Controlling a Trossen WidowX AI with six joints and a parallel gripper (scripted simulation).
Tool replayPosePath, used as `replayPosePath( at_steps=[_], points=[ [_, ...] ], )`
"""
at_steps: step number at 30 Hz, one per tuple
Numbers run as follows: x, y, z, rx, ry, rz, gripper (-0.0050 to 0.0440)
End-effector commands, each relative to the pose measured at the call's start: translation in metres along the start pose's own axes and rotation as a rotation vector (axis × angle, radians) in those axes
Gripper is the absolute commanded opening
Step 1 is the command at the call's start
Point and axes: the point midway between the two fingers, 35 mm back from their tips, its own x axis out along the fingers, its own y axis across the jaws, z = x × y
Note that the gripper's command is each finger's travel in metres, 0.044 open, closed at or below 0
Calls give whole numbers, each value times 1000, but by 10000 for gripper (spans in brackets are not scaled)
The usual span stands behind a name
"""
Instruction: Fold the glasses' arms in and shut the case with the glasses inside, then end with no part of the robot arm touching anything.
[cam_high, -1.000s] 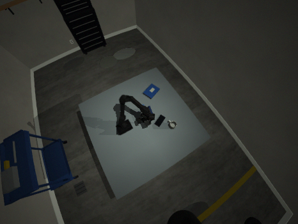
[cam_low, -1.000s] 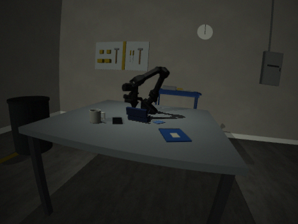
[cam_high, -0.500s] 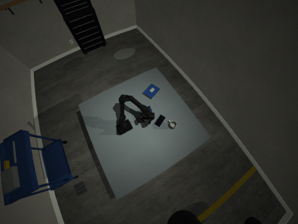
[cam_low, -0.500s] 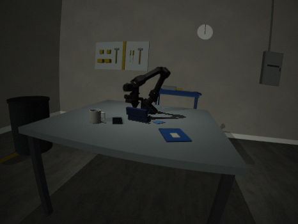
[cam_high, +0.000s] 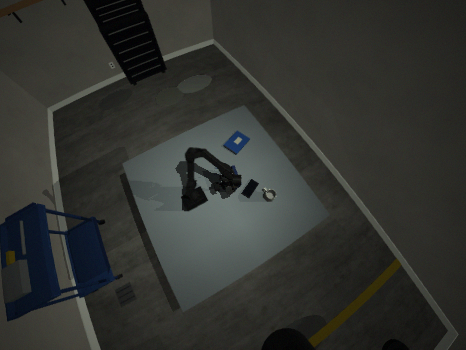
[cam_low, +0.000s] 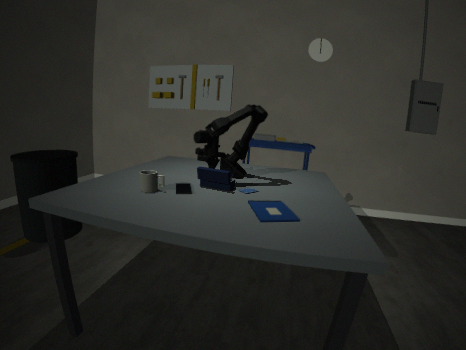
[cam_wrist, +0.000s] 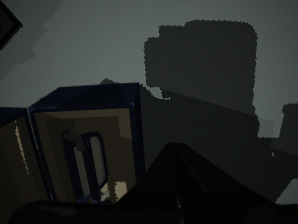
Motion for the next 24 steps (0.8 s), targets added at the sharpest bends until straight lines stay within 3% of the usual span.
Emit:
replayPosePath(
  at_steps=[1,24],
  points=[
    [-1,0,-5,-2,1,1,0],
    [-1,0,-19,-2,1,1,0]
  ],
)
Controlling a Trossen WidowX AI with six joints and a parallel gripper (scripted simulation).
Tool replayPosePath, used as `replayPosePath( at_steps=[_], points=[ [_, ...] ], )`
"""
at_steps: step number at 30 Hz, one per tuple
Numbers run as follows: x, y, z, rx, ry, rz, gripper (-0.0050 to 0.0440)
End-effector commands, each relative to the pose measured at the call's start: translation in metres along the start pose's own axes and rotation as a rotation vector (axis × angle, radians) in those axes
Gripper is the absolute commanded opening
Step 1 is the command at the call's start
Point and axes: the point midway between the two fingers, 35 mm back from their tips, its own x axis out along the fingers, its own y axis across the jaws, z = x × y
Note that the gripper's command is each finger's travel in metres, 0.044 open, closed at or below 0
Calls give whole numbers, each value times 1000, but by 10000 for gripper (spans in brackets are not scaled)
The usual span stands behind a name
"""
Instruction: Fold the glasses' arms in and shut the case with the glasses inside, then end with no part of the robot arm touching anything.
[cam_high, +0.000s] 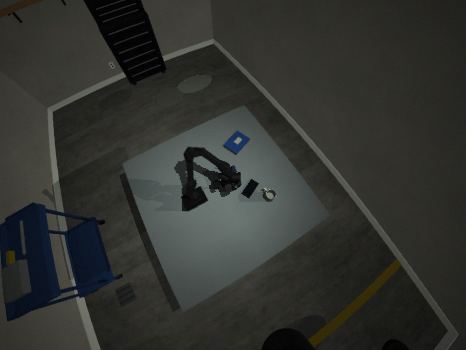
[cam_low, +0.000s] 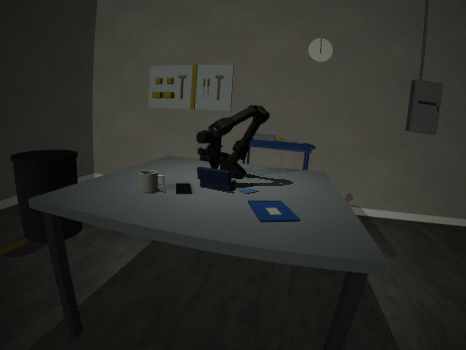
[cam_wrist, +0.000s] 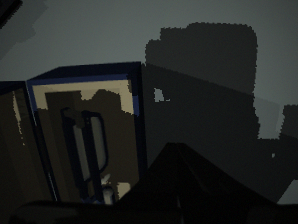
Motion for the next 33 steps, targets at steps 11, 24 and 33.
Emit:
replayPosePath(
  at_steps=[11,24,33],
  points=[
    [0,-1,-11,0,3,-2,0],
    [0,-1,-18,0,3,-2,0],
    [0,-1,-24,0,3,-2,0]
  ],
)
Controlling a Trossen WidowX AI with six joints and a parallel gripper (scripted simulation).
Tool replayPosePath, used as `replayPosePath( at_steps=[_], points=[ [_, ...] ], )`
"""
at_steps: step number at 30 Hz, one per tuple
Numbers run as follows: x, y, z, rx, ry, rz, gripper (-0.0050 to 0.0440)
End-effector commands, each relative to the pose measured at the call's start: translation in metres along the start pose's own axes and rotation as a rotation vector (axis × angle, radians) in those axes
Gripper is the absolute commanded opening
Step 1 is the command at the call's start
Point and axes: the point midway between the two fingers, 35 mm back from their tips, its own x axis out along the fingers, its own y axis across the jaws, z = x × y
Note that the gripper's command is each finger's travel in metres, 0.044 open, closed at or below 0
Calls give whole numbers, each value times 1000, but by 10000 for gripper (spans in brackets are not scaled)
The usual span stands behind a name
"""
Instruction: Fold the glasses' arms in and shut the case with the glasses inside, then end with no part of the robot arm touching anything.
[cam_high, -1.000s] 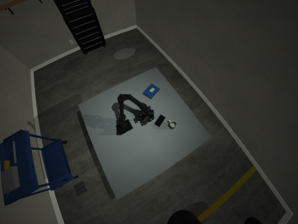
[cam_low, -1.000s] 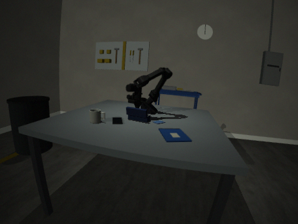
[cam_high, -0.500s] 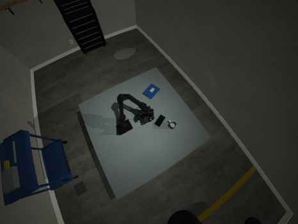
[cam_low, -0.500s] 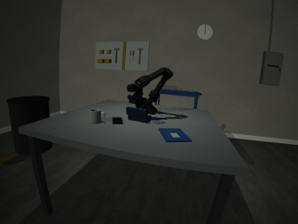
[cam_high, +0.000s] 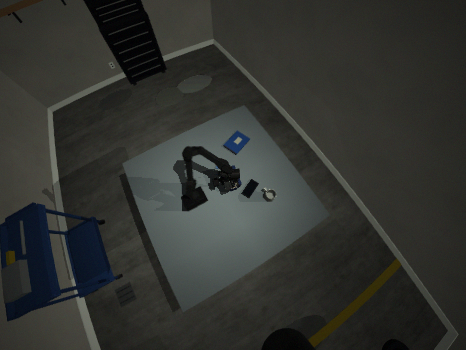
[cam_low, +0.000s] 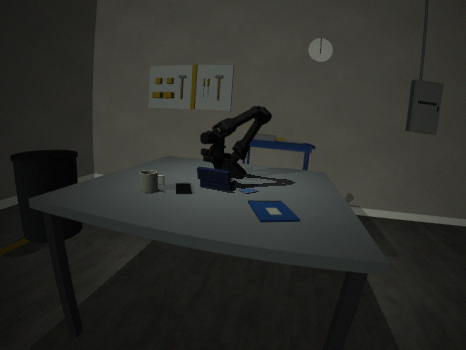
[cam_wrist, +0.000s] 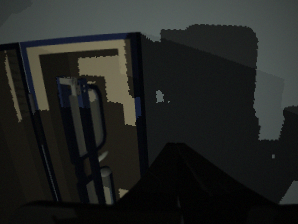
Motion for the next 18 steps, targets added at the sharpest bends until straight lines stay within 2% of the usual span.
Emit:
replayPosePath(
  at_steps=[1,18],
  points=[
    [0,0,-5,1,3,-1,0],
    [0,0,-10,1,3,-1,0]
  ],
)
